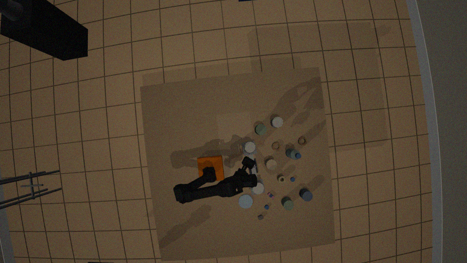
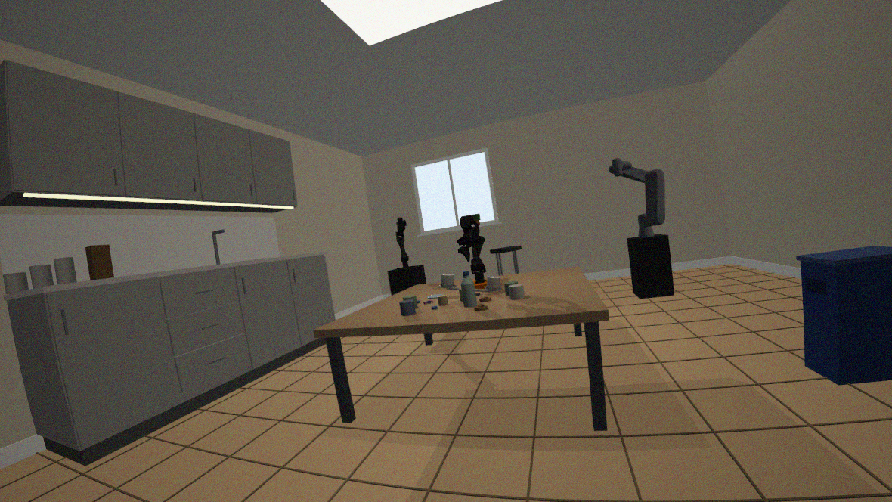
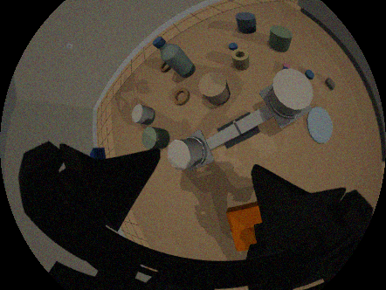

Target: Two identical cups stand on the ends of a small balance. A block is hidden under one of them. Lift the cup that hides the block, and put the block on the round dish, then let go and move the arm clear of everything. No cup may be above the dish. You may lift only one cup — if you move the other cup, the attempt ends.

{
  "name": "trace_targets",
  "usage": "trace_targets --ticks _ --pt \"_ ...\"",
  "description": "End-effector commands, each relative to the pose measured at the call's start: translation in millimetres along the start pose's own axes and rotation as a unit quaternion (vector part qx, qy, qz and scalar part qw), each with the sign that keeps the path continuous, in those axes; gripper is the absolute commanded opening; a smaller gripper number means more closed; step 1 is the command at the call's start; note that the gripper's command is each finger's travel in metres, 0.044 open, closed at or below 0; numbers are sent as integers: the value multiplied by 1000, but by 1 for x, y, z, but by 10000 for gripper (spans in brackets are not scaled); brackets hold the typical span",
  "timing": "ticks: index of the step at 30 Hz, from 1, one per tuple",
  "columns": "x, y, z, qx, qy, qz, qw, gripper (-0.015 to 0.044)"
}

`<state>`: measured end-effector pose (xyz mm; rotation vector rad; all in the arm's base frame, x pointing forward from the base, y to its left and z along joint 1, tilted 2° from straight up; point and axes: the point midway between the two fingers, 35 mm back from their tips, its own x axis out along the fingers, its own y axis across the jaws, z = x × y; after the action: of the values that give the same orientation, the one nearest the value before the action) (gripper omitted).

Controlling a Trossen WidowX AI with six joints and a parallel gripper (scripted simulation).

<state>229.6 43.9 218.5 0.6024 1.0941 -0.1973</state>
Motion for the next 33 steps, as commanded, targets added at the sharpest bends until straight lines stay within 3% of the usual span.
trace_targets --ticks 1,16,28,33 --pt "10 10 0 50 19 -16 998 440" --pt "59 50 -16 269 69 -118 953 440" --pt "102 77 -44 419 50 -212 882 440" --pt "104 78 -46 426 47 -217 877 440"
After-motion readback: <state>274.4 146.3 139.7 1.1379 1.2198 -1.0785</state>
